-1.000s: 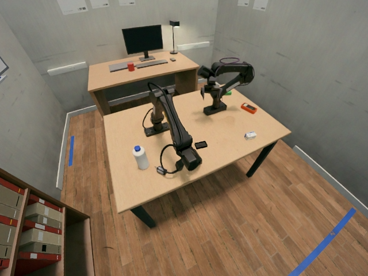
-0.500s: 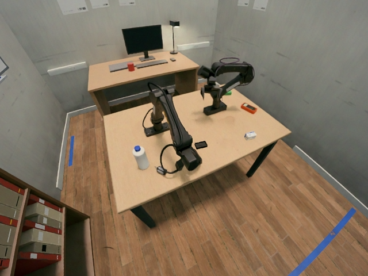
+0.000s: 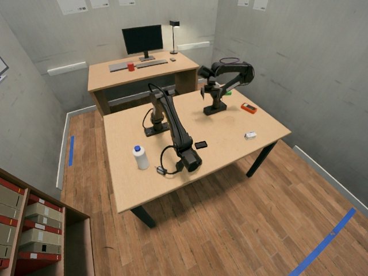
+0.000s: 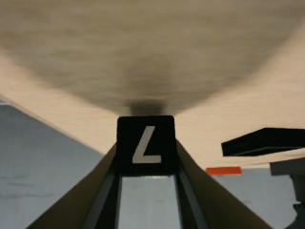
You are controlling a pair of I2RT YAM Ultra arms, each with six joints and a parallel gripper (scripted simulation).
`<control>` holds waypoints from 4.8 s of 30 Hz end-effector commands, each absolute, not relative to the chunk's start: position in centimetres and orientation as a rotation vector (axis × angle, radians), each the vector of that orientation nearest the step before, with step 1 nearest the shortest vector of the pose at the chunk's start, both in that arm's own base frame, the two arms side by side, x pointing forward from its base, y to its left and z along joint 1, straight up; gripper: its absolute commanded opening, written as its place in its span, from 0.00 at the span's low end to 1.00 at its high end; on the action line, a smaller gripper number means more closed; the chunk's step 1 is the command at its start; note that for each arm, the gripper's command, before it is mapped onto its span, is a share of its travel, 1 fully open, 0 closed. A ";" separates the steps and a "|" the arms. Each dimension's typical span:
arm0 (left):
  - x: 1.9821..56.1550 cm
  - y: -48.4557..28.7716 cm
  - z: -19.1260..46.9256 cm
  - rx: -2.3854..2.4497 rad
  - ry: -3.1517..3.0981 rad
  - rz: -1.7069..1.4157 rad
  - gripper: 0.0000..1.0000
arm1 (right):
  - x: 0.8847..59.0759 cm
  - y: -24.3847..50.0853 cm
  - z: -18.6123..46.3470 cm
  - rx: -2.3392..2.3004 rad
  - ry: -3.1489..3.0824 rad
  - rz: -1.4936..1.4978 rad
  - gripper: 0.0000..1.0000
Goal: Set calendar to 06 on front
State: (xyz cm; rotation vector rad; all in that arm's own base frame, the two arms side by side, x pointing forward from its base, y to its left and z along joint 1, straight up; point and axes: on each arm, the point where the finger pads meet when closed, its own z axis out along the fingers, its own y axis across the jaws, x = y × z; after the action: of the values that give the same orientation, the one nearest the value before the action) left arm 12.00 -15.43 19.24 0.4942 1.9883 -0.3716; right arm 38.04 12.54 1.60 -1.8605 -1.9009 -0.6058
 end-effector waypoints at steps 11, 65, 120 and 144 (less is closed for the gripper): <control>12.2 -15.3 20.4 0.471 1.964 -0.374 1.00 | 37.9 12.3 0.4 -1.867 -1.876 -0.602 0.27; 12.2 -15.3 20.4 0.471 1.964 -0.374 1.00 | 38.3 8.9 7.1 -1.856 -1.907 -0.627 1.00; 10.9 -16.3 18.0 0.924 2.037 -0.649 1.00 | 26.5 6.7 6.1 0.447 -2.908 -0.302 0.55; 11.1 -16.5 20.1 1.005 1.845 -0.691 1.00 | 25.4 6.9 6.0 1.830 -2.506 -0.203 0.55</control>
State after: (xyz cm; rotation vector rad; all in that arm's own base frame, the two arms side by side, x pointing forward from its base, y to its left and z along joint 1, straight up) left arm 11.25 -16.02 19.05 0.9722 1.9274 -0.6487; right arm 25.20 6.88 5.79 1.5372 -2.6240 -0.2313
